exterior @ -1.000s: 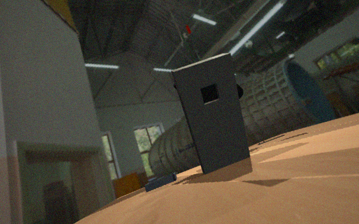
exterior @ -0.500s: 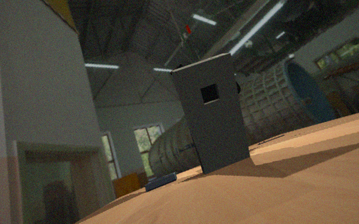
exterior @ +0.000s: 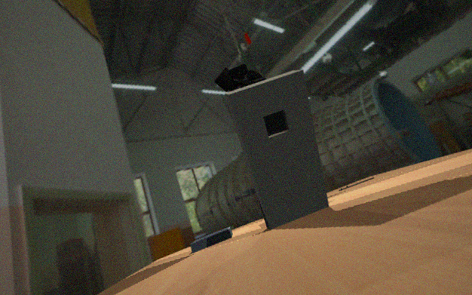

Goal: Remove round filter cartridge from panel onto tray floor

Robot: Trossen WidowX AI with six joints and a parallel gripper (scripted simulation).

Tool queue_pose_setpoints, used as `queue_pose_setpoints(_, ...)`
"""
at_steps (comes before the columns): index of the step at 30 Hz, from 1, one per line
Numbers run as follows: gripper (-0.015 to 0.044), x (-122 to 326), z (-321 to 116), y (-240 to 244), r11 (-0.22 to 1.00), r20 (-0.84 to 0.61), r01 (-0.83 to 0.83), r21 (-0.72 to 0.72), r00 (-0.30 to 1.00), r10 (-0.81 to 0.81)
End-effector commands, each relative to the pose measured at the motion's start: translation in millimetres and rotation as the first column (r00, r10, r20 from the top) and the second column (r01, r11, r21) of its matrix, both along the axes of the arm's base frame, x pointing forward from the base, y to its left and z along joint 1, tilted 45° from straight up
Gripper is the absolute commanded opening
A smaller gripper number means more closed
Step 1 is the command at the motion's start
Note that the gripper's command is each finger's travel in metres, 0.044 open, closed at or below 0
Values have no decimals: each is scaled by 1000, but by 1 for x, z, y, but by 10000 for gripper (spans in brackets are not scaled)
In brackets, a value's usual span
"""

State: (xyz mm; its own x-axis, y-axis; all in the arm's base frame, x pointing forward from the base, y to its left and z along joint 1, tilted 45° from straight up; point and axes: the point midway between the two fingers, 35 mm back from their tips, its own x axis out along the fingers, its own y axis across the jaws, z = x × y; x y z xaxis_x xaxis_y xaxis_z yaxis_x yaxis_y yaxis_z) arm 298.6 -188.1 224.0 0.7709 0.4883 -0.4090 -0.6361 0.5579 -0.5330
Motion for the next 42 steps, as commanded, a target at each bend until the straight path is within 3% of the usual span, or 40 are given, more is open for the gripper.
queue_pose_setpoints(1,378,-1,0,-1,998,-50,14,56,999,-12)
queue_pose_setpoints(4,305,-7,-21,16,955,-293,142,260,954,-63)
queue_pose_setpoints(7,305,-17,-43,34,856,-549,330,398,833,-67)
queue_pose_setpoints(10,305,-29,-63,53,723,-766,541,431,642,-23)
queue_pose_setpoints(13,305,-42,-80,71,588,-908,723,362,415,49)
queue_pose_setpoints(15,305,-45,-84,76,557,-931,760,334,359,68)
queue_pose_setpoints(42,305,-30,-104,97,558,-931,760,333,359,66)
